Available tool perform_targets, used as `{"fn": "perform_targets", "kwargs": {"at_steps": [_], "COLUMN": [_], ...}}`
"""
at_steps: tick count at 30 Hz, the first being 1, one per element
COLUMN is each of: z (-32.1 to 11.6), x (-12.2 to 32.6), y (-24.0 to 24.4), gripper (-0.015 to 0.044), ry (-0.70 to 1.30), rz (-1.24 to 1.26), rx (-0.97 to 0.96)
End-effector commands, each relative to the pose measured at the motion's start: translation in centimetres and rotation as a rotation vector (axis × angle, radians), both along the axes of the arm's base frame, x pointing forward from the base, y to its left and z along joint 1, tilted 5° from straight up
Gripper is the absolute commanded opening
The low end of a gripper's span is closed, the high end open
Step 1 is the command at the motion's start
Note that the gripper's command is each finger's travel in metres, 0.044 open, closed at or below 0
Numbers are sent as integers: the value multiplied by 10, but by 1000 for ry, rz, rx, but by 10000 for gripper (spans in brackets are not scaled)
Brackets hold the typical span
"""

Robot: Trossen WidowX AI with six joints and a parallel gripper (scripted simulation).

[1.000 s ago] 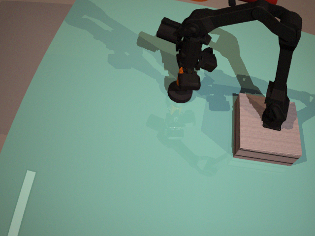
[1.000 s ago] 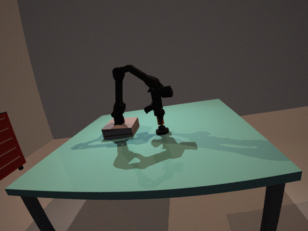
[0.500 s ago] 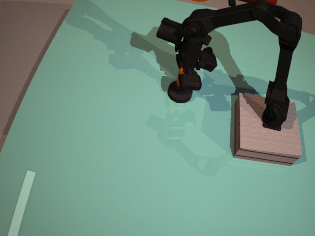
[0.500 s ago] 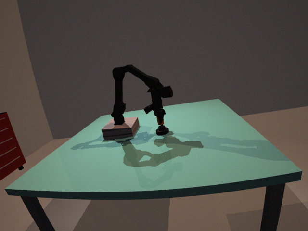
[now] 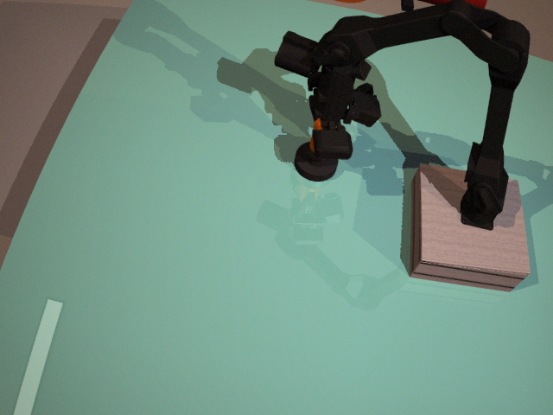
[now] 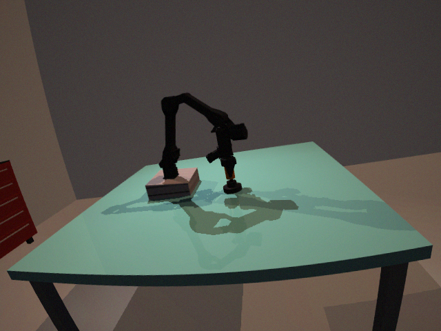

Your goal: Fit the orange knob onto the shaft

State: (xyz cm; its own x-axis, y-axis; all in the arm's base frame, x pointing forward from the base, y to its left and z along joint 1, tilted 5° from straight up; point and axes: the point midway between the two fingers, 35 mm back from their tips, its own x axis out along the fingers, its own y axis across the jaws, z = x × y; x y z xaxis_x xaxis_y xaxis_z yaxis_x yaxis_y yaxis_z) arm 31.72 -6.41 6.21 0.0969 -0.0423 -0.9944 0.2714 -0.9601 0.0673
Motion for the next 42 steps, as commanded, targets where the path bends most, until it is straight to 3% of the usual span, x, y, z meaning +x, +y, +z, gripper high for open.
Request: {"fn": "perform_targets", "kwargs": {"at_steps": [1, 32, 42], "z": [0, -13, -13], "x": [1, 3, 3], "y": [0, -1, -1], "gripper": [0, 0, 262], "ry": [1, -1, -1], "rz": [6, -53, -53], "rx": [-1, 5, 5]}}
